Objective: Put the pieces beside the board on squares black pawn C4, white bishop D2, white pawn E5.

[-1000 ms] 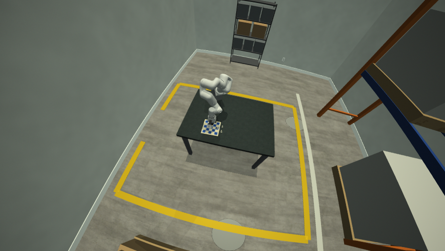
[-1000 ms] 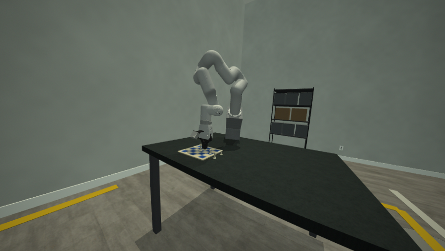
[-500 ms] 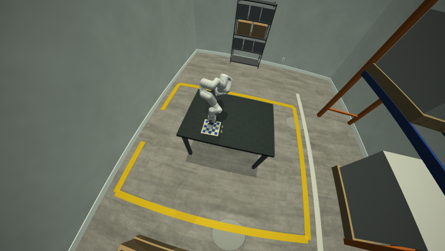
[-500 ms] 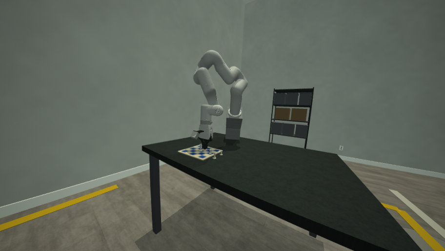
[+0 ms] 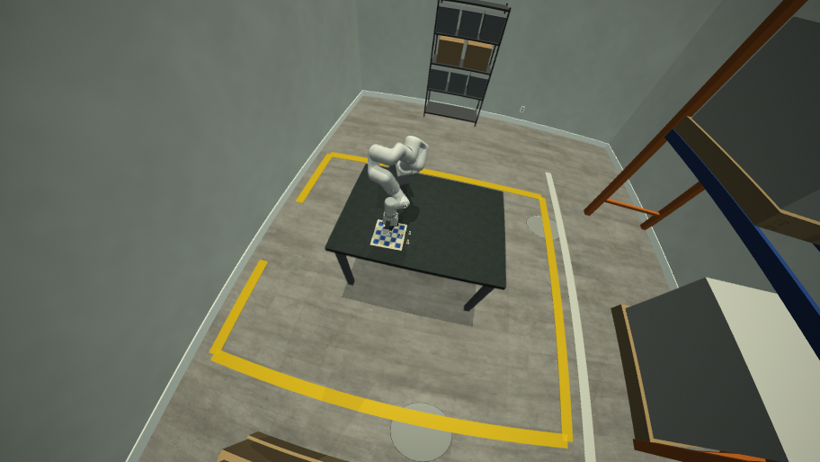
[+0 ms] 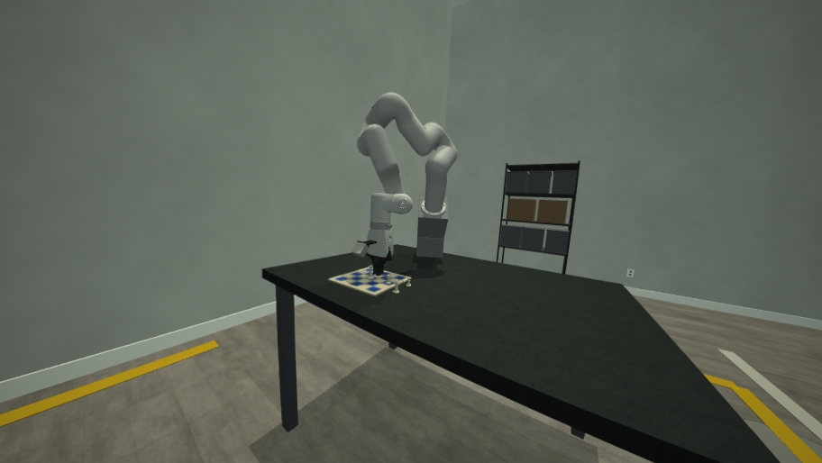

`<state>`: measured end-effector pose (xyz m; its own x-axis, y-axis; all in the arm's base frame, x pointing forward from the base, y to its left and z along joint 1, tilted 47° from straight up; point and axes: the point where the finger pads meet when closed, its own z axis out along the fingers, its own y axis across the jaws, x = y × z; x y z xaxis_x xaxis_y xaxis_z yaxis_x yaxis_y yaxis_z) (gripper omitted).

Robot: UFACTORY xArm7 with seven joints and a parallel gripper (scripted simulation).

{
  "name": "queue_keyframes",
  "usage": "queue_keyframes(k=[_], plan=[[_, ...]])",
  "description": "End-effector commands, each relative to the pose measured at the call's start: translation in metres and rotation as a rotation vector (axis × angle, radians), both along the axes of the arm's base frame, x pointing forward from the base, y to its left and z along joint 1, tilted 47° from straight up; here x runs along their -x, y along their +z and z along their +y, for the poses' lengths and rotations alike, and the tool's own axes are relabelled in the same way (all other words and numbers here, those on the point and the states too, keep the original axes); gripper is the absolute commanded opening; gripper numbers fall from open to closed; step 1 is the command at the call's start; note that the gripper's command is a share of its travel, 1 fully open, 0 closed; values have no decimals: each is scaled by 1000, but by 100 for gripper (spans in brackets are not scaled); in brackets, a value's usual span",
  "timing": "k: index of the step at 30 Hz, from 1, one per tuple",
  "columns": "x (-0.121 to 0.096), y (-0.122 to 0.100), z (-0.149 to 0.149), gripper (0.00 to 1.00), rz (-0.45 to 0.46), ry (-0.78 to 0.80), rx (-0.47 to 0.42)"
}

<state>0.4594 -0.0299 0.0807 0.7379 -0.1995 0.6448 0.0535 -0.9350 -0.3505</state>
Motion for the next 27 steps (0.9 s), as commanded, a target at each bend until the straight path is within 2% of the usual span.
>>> queue_keyframes(k=[1,27], plan=[[0,0,0,0,-1,-1,1],[-2,-2,0,0,-1,-1,1]])
